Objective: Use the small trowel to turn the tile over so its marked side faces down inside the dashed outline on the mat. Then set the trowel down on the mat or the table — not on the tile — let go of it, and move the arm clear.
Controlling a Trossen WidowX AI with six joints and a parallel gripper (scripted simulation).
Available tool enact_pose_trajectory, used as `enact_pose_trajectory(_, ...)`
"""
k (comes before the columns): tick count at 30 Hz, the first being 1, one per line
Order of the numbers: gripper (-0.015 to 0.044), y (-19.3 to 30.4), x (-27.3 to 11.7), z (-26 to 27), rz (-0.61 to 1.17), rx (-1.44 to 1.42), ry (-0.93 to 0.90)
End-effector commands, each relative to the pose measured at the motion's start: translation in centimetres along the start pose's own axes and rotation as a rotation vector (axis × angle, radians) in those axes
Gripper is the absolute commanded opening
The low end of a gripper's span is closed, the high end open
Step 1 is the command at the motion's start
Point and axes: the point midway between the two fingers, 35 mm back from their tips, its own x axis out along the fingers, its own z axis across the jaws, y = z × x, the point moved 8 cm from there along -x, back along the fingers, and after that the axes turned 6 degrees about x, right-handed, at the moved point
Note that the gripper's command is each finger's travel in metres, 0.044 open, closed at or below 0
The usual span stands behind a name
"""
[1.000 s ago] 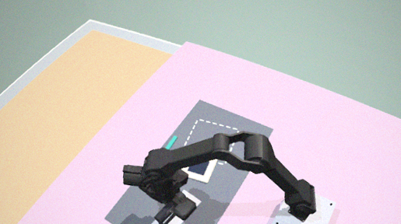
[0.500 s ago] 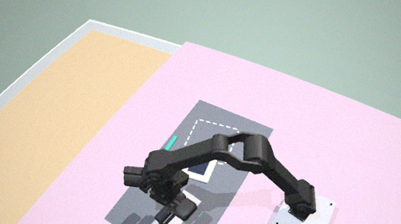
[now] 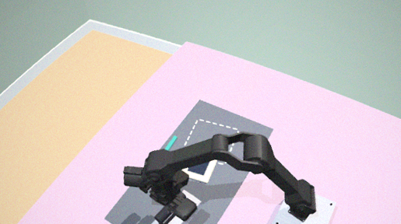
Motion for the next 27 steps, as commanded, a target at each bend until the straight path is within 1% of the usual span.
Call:
enact_pose_trajectory(1, 0.0130, -0.01, 0.19, 0.02, -0.003, -0.036, 0.001)
enact_pose_trajectory(10, 0.0130, 0.00, 0.18, 0.02, -0.003, -0.284, 0.001)
enact_pose_trajectory(17, 0.0130, 0.00, 0.18, 0.02, -0.003, -0.302, 0.001)
enact_pose_trajectory(22, 0.0261, 0.00, 0.18, 0.02, -0.003, -0.302, 0.001)
enact_pose_trajectory(23, 0.0270, 0.00, 0.18, 0.02, -0.003, -0.302, 0.001)
enact_pose_trajectory(27, 0.0270, 0.00, 0.18, 0.02, -0.003, -0.302, 0.001)
